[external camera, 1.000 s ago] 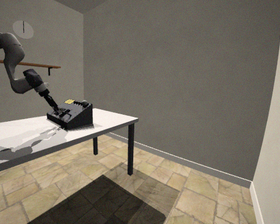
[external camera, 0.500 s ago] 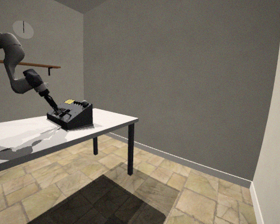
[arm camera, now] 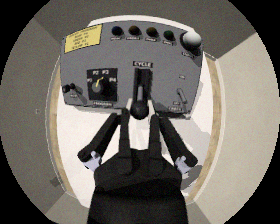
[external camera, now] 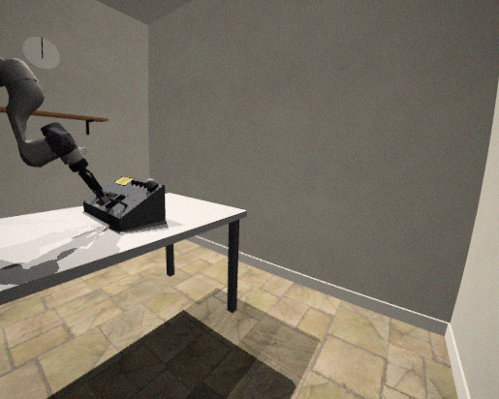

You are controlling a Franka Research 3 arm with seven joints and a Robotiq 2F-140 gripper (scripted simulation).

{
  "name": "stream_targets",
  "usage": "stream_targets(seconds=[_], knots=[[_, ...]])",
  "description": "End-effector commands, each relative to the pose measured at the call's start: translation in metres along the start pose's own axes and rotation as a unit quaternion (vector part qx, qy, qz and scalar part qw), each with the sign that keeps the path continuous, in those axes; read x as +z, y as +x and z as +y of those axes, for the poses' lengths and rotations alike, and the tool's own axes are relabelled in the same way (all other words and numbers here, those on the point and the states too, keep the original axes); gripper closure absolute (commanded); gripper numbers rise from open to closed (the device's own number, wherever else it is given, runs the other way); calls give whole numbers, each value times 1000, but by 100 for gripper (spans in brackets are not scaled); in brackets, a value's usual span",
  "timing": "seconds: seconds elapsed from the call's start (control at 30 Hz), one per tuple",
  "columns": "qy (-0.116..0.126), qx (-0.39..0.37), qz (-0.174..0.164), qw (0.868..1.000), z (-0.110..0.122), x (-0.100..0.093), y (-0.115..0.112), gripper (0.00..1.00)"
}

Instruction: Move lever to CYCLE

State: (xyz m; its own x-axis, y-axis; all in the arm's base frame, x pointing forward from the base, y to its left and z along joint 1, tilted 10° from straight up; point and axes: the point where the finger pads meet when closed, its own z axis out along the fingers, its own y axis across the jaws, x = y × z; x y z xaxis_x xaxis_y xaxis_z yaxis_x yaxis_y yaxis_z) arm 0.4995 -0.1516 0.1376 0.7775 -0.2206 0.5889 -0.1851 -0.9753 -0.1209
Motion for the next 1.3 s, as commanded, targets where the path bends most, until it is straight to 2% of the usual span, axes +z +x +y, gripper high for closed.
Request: stream_targets(seconds=[0.0,1.27], knots=[[1,-3,0,1000,-1,0,-1,100],[1,-3,0,1000,-2,-3,7,100]])
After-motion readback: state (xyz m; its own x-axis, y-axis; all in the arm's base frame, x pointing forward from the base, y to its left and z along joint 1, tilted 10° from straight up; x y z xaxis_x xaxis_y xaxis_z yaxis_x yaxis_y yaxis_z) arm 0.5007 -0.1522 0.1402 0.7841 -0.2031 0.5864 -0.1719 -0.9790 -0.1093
